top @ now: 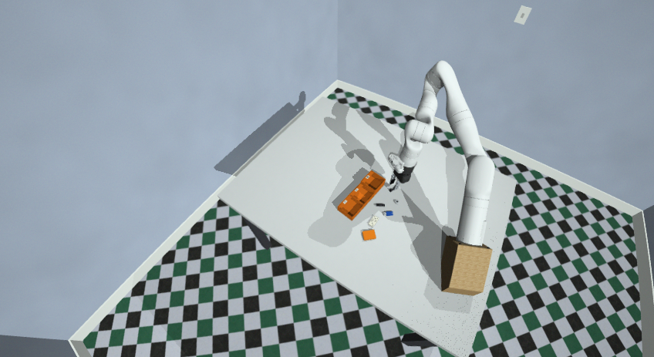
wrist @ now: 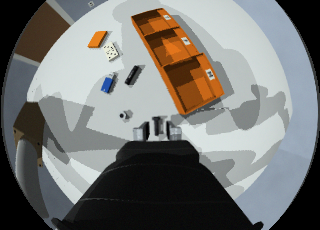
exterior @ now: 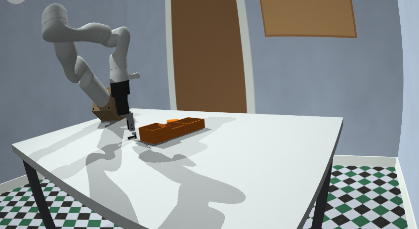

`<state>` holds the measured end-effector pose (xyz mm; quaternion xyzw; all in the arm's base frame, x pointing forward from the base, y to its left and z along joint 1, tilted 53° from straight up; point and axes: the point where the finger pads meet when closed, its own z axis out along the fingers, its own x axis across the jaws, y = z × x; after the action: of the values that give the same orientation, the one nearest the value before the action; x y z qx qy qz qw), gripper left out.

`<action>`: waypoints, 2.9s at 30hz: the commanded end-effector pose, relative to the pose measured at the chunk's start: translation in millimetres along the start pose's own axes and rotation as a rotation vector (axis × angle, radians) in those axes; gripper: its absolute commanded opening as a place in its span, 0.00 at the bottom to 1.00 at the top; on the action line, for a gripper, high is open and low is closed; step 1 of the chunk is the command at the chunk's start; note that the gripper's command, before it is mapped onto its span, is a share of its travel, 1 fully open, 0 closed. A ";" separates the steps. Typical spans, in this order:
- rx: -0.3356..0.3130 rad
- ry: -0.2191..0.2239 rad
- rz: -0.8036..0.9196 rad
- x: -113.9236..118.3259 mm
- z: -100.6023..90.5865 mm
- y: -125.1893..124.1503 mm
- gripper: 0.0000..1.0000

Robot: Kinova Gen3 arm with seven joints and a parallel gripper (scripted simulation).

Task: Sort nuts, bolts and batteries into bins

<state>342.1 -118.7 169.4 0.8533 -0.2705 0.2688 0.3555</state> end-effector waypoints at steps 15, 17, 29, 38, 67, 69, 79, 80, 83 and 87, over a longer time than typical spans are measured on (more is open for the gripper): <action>-0.013 -0.013 -0.007 -4.4 19.2 2.4 0.62; -0.013 -0.013 -0.007 -4.0 19.2 2.2 0.62; -0.013 -0.013 -0.007 -3.9 31.2 2.4 0.62; -0.013 -0.013 -0.007 -3.5 31.2 2.0 0.62; -0.013 -0.012 -0.007 -3.4 31.2 2.0 0.32; -0.013 -0.012 -0.007 -3.4 31.2 2.0 0.32; -0.013 -0.013 -0.007 -3.1 11.2 1.7 0.32; -0.013 -0.013 -0.007 -3.1 7.9 1.6 0.32; -0.013 -0.013 -0.007 -3.0 -2.1 1.5 0.32; -0.013 -0.013 -0.007 -2.8 -15.4 1.3 0.32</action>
<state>331.8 -114.8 170.6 0.8538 -0.2733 0.2520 0.3646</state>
